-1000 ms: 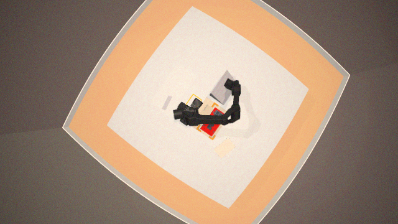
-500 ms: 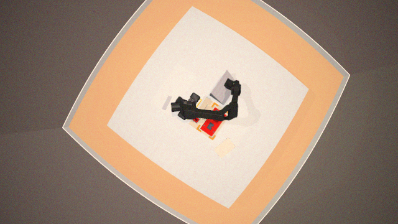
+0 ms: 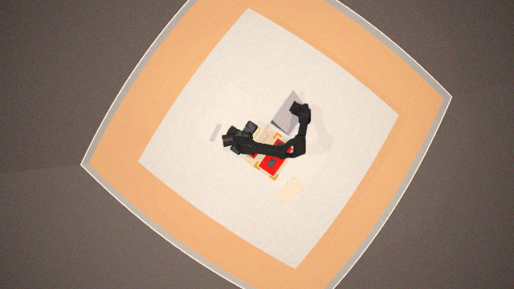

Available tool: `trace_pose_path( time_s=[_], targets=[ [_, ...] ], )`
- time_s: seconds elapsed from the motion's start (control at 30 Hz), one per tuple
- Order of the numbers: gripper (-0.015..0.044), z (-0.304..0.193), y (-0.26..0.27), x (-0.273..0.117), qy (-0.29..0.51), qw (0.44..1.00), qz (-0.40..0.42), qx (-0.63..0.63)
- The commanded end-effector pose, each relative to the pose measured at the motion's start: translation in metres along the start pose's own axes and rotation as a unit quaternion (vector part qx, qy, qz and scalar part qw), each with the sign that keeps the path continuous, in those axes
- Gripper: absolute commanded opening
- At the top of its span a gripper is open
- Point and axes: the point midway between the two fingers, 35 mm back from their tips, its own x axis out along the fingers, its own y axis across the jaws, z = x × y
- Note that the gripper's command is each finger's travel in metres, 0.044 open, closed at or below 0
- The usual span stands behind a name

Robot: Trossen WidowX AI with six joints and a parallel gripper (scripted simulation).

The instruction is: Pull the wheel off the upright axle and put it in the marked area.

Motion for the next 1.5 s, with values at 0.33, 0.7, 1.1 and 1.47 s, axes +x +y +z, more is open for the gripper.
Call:
trace_pose_path(
  time_s=[0.33,0.7,1.1,1.47],
  targets=[
    [0.0026,-0.004,-0.005,0.051,0.007,1.0,-0.008,0.001],
    [0.03,-0.004,-0.005,0.046,0.007,1.0,-0.008,0.002],
    [0.03,-0.002,-0.005,-0.009,0.008,1.0,-0.004,0.007],
    [0.044,-0.034,-0.083,-0.054,0.008,1.0,-0.006,0.01]
  ],
)
